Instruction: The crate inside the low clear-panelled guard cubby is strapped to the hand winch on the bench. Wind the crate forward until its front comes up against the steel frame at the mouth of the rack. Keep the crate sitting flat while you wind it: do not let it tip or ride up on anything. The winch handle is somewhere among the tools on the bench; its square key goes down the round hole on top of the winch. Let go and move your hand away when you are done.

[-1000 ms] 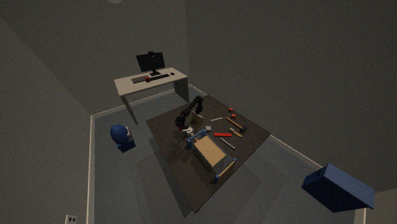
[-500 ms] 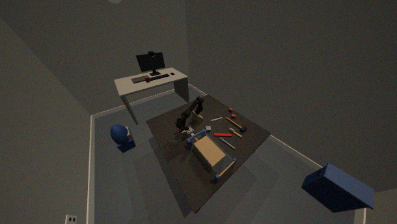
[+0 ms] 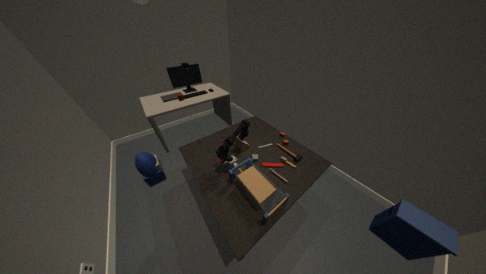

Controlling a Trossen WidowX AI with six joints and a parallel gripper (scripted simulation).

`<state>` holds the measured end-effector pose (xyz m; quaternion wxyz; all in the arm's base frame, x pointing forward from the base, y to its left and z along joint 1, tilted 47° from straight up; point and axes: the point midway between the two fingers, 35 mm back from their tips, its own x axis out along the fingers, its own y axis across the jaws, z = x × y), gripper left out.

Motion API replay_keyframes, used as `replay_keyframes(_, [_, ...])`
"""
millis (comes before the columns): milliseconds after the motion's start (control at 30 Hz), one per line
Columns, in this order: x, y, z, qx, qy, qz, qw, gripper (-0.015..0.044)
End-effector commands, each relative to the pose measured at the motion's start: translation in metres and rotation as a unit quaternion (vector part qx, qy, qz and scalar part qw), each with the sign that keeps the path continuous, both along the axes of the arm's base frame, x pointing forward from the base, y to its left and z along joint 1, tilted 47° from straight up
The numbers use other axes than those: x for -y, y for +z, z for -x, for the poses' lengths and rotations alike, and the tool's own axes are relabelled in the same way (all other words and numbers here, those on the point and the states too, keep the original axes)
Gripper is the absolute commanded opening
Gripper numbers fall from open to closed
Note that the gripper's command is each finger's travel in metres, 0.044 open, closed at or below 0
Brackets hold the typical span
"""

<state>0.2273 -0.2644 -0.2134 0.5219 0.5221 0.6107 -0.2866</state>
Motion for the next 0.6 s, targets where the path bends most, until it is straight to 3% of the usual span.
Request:
replay_keyframes(0, [-0.009,0.004,-0.020,0.017,0.003,-0.011,1.000,0.0000])
replay_keyframes(567, [-0.020,0.012,-0.042,0.018,0.003,-0.012,1.000,0.0000])
